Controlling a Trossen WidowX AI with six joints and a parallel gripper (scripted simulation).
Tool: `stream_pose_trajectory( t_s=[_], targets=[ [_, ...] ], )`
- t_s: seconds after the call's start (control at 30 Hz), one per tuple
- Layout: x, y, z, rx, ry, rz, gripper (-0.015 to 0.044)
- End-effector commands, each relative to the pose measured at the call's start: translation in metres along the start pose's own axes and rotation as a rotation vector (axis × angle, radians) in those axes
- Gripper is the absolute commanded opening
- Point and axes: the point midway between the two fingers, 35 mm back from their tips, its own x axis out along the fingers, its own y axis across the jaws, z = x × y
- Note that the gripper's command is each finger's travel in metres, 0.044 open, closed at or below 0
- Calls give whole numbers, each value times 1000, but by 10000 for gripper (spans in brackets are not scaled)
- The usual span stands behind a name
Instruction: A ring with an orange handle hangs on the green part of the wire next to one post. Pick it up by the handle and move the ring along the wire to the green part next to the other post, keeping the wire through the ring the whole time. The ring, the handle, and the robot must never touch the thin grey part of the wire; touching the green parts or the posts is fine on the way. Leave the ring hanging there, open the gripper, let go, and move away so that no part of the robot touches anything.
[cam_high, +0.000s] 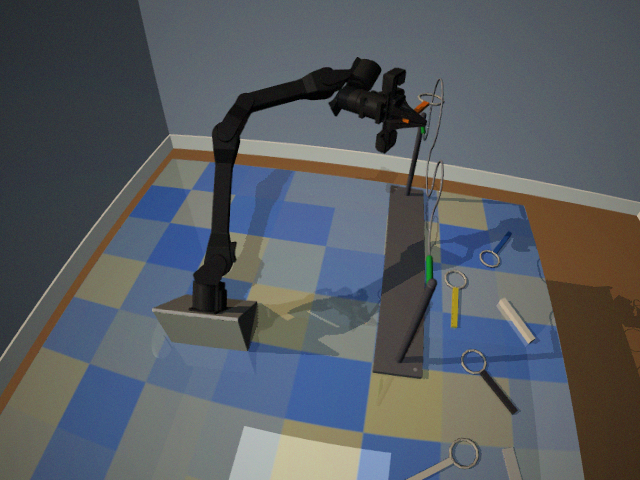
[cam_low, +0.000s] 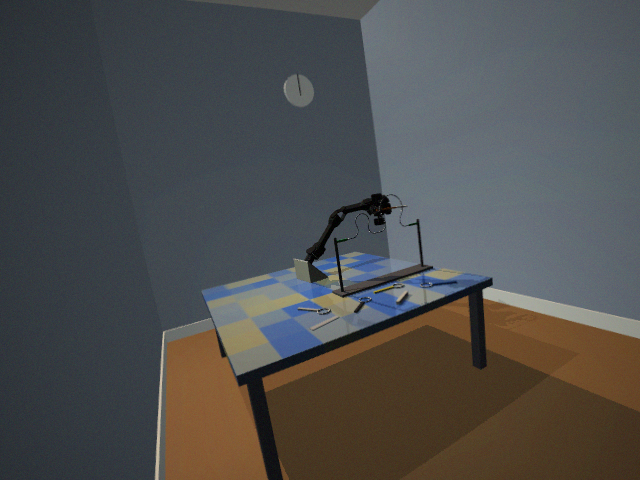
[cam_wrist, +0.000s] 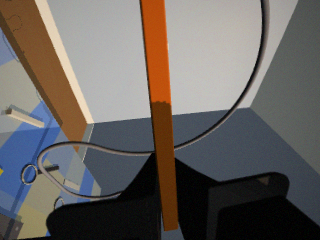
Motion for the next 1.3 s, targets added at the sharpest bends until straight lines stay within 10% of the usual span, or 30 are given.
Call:
stream_pose_trajectory(
  t_s=[0.0,1.27],
  targets=[
    [3,4,1,39,2,22,-150],
    [0,23,6,478,4,239,-150]
  ],
)
